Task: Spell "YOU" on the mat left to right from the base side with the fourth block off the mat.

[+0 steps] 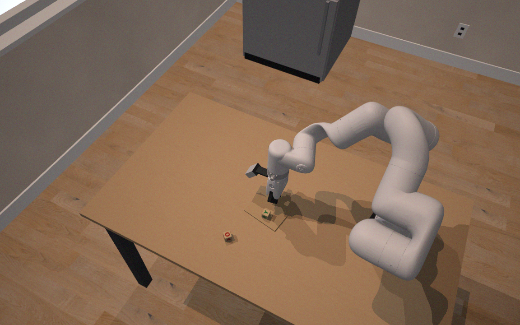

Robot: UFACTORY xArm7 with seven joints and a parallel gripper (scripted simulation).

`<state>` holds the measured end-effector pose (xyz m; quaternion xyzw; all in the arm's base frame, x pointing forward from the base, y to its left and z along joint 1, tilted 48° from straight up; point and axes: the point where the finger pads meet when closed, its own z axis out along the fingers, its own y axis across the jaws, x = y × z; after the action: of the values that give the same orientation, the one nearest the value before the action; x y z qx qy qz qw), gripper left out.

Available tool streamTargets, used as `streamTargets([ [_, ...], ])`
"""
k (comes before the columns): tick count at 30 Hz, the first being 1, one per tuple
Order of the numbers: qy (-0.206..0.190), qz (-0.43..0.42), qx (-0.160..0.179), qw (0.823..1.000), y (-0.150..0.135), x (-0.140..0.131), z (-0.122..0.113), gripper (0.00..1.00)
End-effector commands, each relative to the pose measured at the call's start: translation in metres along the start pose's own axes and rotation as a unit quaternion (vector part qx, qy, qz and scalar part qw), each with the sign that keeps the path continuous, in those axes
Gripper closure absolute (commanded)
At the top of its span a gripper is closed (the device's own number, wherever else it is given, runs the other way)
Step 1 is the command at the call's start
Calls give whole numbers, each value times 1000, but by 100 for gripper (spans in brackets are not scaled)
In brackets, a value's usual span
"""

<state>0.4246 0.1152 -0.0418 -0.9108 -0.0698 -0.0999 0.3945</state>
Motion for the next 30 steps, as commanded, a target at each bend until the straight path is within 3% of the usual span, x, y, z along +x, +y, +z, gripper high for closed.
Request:
streamTargets([
  [1,2,0,-1,1000,1,1,-1,79],
  [30,2,0,-1,1000,3,2,-1,79],
])
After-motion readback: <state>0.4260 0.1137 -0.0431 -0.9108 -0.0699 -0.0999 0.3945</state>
